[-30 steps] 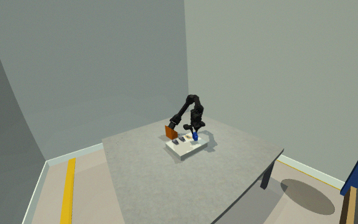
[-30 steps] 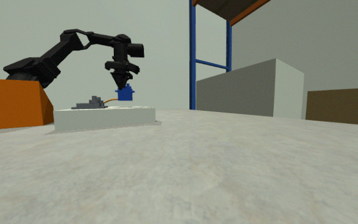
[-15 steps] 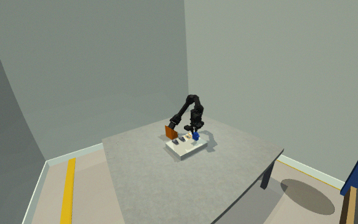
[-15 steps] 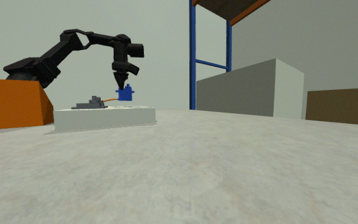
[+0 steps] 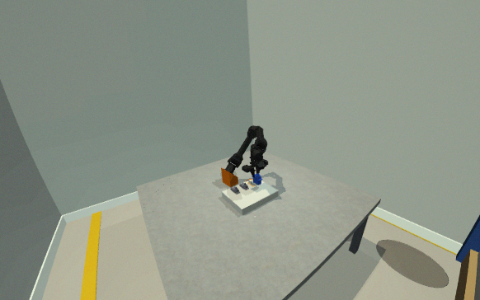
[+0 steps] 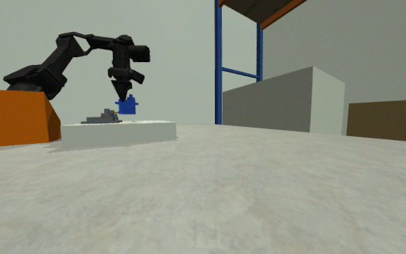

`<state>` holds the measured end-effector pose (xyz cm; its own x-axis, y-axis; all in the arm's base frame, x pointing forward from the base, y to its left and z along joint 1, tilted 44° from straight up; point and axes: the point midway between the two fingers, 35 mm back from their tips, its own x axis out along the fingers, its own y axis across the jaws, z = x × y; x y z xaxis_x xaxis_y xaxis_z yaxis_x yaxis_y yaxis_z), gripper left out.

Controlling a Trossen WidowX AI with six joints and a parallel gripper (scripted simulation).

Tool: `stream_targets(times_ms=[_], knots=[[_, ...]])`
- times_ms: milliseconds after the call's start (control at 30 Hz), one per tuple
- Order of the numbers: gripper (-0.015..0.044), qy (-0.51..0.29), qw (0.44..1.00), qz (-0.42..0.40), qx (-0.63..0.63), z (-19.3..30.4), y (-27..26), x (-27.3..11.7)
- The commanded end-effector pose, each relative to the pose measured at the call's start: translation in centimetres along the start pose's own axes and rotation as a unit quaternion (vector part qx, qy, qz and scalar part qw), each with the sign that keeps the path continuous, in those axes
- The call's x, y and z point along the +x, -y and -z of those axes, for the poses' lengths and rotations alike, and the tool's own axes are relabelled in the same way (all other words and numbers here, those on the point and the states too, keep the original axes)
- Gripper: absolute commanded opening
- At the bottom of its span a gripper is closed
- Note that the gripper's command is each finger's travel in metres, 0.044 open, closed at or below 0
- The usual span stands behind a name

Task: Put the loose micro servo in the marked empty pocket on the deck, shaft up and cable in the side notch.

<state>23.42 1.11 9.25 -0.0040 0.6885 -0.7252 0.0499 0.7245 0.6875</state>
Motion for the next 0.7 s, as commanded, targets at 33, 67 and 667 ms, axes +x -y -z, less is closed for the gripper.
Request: stream_targets(times_ms=[33,67,667], knots=[[0.0000,0.002,1.000,0.002,0.000,2.6,0.1,-0.1],[0.0000,0.001,1.000,0.002,0.000,3.0,0.1,-0.1],[0.0000,0.001,1.000,0.002,0.001,5.4,0.1,1.1]])
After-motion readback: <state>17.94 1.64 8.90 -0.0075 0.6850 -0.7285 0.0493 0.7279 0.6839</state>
